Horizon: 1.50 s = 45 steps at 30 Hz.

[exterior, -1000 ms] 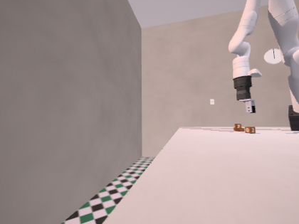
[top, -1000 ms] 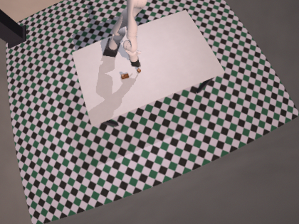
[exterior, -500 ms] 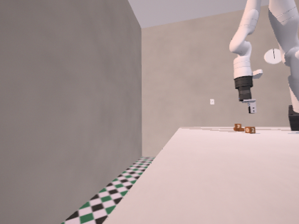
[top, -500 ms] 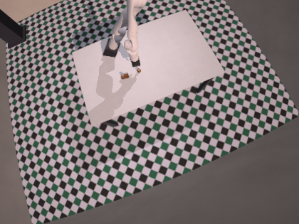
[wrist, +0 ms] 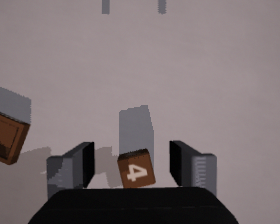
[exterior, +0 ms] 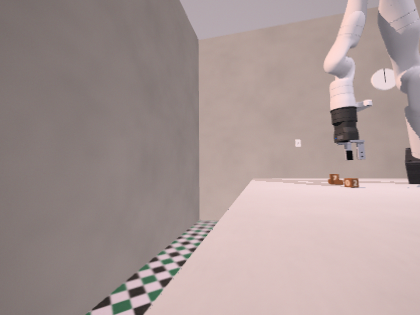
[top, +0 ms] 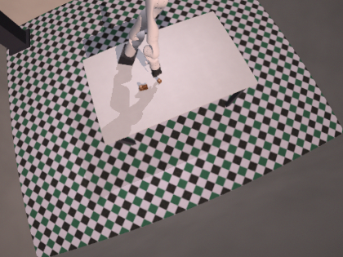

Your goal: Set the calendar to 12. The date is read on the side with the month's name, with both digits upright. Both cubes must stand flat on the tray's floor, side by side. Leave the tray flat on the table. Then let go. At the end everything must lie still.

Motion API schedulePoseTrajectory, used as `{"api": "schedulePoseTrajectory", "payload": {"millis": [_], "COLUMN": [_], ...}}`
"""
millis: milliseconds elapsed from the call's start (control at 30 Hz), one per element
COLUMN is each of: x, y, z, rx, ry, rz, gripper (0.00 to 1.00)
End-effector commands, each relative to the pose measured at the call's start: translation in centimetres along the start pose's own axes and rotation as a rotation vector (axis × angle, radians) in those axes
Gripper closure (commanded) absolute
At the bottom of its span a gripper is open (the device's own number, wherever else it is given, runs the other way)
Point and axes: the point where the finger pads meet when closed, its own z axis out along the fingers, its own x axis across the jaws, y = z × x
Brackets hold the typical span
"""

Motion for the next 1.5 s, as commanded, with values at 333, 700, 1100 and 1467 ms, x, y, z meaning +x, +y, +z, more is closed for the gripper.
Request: {"api": "schedulePoseTrajectory", "payload": {"millis": [333, 700, 1100, 1467], "x": [-0.3, -0.6, -0.6, -0.4], "y": [0.1, 0.4, 0.9, 1.4], "z": [0.1, 0.3, 0.4, 0.4], "rx": [-0.009, -0.01, -0.01, -0.01], "ry": [0.003, 0.001, -0.001, -0.002], "rz": [-0.376, -0.776, -1.102, -1.349], "gripper": [0.0, 0.0, 0.0, 0.0]}}
